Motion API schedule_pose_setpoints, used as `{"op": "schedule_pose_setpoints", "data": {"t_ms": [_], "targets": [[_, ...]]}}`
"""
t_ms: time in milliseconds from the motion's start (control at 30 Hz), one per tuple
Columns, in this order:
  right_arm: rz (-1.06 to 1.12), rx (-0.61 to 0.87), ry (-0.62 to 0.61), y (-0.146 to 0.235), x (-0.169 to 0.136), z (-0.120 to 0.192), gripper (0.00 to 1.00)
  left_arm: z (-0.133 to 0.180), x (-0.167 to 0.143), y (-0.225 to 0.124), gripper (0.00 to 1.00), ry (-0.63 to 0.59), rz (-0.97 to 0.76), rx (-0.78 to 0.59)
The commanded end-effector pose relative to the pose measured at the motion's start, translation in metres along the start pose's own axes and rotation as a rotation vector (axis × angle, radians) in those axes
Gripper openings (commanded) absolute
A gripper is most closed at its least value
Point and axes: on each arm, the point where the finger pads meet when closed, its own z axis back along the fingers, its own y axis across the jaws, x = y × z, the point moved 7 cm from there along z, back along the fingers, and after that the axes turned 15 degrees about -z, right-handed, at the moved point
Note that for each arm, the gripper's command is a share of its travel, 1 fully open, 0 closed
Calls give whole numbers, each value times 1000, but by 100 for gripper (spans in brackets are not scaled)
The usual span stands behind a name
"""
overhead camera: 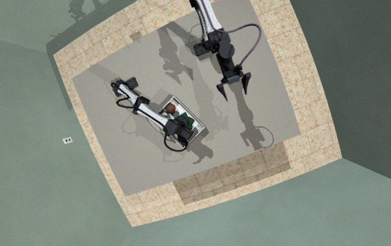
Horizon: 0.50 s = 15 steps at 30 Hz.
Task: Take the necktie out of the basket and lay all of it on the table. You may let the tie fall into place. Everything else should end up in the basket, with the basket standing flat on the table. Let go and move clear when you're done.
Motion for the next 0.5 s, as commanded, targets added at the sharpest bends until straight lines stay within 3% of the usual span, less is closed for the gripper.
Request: {"op": "schedule_pose_setpoints", "data": {"t_ms": [0,467], "targets": [[33,-156,60,24,8,43,5,0,1,0,100,-6,0,2],[33,-159,62,26,9,57,5,0,1,0,100,-6,0,2]]}}
